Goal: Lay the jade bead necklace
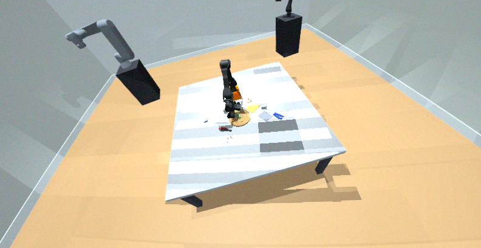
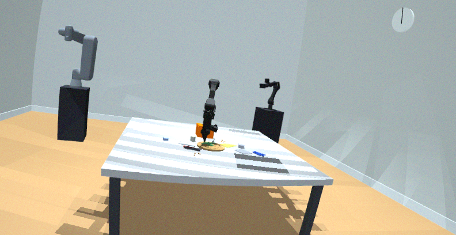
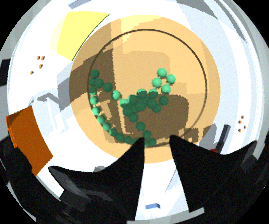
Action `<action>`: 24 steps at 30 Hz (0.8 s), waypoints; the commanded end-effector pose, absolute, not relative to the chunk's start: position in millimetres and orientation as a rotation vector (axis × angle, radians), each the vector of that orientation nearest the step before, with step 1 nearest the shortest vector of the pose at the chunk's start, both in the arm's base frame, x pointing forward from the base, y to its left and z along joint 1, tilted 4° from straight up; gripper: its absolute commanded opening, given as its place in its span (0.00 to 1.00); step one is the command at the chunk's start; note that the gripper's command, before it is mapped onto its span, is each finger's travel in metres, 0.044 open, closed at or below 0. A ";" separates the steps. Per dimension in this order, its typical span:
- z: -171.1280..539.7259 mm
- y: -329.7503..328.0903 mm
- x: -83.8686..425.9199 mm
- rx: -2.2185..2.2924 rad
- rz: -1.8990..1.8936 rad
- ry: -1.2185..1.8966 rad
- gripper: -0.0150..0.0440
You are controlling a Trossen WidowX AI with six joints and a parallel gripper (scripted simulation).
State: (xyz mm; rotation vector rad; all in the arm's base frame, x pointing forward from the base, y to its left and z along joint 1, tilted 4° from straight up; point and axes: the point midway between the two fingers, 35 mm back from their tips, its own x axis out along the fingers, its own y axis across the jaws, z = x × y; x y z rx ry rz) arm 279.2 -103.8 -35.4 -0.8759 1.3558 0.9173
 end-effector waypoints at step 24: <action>-49.5 -102.2 275.8 -0.869 0.927 1.363 0.30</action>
